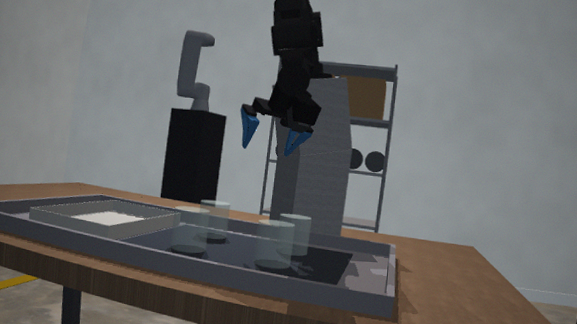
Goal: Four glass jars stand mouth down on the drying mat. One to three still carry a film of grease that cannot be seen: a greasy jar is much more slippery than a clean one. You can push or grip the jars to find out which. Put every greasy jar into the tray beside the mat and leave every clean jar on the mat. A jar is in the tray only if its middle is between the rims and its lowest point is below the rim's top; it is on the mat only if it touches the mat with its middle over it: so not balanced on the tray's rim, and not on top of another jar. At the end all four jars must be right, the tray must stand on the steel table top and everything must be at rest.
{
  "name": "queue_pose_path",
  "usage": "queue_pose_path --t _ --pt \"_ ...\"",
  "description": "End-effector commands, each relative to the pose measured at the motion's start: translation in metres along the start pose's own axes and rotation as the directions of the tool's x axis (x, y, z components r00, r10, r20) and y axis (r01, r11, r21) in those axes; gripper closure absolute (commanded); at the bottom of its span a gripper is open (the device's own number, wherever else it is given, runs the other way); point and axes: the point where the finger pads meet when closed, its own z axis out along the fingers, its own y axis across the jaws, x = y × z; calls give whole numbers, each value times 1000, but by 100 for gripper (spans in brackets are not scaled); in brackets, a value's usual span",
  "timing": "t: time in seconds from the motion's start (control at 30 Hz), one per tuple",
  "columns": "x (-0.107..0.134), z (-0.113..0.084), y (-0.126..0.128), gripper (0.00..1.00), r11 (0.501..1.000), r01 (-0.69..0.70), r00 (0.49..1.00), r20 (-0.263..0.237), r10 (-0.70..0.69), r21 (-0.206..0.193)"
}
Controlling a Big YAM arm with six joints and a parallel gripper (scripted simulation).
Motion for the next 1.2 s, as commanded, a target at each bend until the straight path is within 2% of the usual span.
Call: queue_pose_path --t 0.0,0.27,0.3,0.53,0.57,0.87,0.9,1.13,1.17 --pt "-2 -8 -10 0 993 -114 992 61 115 -20" --pt "-2 -8 -10 0 993 -114 992 61 115 -20" --pt "-3 -9 -9 0 979 -193 975 103 199 -69" --pt "-3 -9 -9 0 979 -193 975 103 199 -69" --pt "-4 -10 -9 0 957 -264 950 139 279 -117" --pt "-4 -10 -9 0 957 -264 950 139 279 -117" --pt "-5 -12 -11 0 927 -338 915 174 365 -163" --pt "-5 -12 -11 0 927 -338 915 174 365 -163" --pt "-7 -16 -14 0 891 -404 873 204 443 -206"
